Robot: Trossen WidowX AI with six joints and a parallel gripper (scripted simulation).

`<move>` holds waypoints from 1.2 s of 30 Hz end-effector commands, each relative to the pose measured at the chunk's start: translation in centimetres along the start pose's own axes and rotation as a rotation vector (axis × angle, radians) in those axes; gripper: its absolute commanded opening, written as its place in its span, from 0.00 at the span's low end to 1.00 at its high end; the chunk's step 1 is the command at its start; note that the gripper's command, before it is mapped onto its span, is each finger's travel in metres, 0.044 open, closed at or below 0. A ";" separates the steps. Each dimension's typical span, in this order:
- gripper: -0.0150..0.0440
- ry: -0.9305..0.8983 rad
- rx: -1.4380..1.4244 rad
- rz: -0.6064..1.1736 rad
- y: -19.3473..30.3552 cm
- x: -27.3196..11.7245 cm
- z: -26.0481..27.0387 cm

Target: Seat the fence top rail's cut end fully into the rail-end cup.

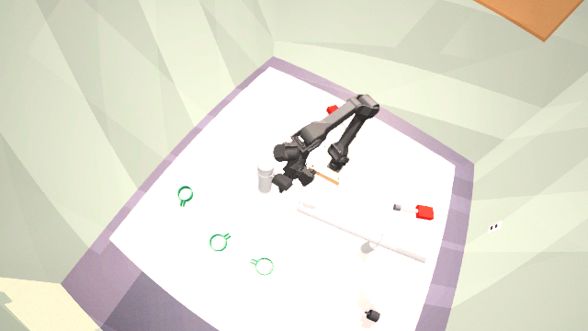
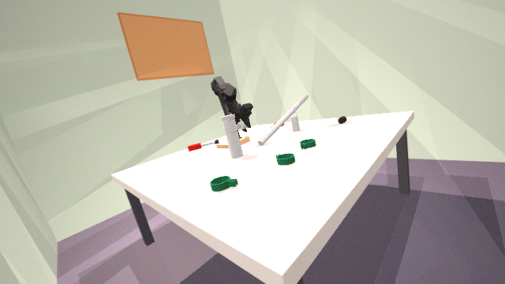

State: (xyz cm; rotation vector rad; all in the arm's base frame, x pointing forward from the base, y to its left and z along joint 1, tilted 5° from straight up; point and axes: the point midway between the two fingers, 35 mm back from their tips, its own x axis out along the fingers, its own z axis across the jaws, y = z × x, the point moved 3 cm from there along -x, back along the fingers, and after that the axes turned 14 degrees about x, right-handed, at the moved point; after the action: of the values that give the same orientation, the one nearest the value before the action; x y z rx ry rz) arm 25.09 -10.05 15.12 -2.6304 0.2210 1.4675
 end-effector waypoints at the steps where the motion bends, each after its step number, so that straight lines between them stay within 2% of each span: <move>1: 0.61 0.000 0.000 0.000 0.0 0.0 0.0; 10: 1.00 -0.003 0.001 -0.003 -1.7 -1.2 -0.5; 22: 1.00 -0.007 0.046 -0.016 -4.5 -3.2 -1.1; 36: 1.00 -0.065 1.047 -0.046 -13.2 -9.2 -1.9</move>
State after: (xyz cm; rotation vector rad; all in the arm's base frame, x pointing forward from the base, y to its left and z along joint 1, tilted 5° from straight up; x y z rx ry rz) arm 25.20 0.18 22.16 -2.0336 0.5408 1.1659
